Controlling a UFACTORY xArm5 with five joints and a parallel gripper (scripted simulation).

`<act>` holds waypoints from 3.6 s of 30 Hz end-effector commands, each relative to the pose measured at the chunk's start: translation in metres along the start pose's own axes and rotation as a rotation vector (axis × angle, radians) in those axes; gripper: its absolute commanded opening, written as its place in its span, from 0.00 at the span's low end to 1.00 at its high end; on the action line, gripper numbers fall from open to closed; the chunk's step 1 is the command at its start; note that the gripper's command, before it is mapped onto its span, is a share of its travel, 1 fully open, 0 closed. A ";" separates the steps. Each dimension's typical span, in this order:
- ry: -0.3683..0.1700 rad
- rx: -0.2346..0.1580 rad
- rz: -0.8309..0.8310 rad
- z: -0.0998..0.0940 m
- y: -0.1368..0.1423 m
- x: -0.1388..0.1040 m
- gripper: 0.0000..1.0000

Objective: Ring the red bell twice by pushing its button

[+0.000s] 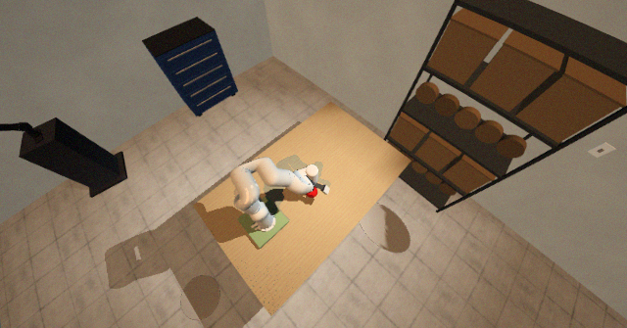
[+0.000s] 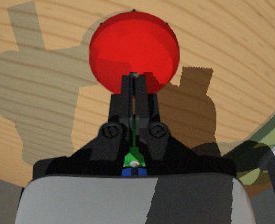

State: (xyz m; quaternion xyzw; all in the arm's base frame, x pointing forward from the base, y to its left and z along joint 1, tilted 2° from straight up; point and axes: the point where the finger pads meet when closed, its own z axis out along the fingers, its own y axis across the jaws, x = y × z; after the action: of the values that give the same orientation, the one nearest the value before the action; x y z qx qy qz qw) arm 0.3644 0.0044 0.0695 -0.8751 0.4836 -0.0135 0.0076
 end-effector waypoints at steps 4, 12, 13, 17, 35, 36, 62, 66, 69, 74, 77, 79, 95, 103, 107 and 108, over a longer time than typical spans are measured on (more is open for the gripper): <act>0.001 0.001 0.000 0.001 -0.001 0.000 0.00; 0.001 0.001 0.000 0.001 -0.001 0.000 0.00; 0.001 0.001 0.000 0.001 -0.001 0.000 0.00; 0.001 0.001 0.000 0.001 -0.001 0.000 0.00; 0.001 0.001 0.000 -0.002 -0.001 0.000 0.00; 0.001 0.001 0.000 -0.003 -0.001 0.000 0.00; 0.001 0.001 0.000 -0.060 -0.001 0.000 0.00; 0.001 0.001 0.000 -0.063 -0.001 0.000 0.00; 0.001 0.001 0.000 -0.067 -0.001 0.000 0.00; 0.001 0.001 0.000 -0.069 -0.001 0.000 0.00; 0.001 0.001 0.000 -0.069 -0.001 0.000 0.00; 0.001 0.001 0.000 -0.069 -0.001 0.000 0.00; 0.001 0.001 0.000 -0.069 -0.001 0.000 0.00; 0.001 0.001 0.000 -0.069 -0.001 0.000 0.00; 0.001 0.001 0.000 -0.069 -0.001 0.000 0.00; 0.001 0.001 0.000 -0.069 -0.001 0.000 0.00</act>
State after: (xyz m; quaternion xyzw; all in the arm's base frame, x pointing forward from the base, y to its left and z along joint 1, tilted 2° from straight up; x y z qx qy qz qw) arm 0.3615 0.0046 0.1370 -0.8752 0.4835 -0.0127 0.0072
